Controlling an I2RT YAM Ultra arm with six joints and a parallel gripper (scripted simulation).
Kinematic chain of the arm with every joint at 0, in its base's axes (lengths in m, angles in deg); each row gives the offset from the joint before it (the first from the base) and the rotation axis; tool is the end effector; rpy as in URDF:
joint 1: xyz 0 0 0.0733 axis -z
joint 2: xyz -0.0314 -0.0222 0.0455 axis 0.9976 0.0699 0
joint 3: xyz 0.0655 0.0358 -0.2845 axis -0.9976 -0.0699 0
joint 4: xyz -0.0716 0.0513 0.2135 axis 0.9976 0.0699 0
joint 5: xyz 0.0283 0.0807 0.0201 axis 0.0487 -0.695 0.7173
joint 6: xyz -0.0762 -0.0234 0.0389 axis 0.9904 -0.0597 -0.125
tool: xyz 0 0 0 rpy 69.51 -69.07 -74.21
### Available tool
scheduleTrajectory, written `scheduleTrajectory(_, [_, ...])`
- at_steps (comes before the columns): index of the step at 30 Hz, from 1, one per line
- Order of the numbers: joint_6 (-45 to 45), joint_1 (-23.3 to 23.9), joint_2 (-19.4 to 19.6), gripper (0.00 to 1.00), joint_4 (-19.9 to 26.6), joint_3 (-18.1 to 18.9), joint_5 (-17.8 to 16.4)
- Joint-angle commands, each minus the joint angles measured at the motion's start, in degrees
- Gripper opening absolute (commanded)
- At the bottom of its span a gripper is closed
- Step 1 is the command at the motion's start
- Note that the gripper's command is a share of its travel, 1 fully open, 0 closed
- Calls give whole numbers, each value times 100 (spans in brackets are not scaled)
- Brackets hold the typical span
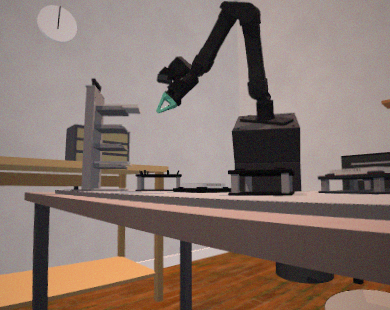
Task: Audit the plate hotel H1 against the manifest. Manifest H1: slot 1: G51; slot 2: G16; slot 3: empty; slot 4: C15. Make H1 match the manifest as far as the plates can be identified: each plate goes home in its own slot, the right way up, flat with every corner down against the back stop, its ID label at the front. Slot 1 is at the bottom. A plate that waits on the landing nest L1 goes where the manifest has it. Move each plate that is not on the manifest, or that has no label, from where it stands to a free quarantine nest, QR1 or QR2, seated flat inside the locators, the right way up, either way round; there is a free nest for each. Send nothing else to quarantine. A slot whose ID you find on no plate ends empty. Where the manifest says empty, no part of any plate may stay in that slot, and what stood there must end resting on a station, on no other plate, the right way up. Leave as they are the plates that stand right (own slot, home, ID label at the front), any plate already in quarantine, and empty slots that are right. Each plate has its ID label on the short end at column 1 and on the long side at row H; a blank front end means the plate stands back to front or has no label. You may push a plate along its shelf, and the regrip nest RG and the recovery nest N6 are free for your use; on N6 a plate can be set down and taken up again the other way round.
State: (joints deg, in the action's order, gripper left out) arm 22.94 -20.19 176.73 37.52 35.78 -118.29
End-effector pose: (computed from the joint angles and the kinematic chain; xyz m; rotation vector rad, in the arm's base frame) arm 0.1729 -0.2621 0.1847 0.8900 1.9363 0.1288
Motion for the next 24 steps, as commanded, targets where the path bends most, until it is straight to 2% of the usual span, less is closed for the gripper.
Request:
scheduleTrajectory(1, [-22,10,-9,0,-90,112,27])
scheduleTrajectory(24, [-117,-104,211,0,-79,404,114])
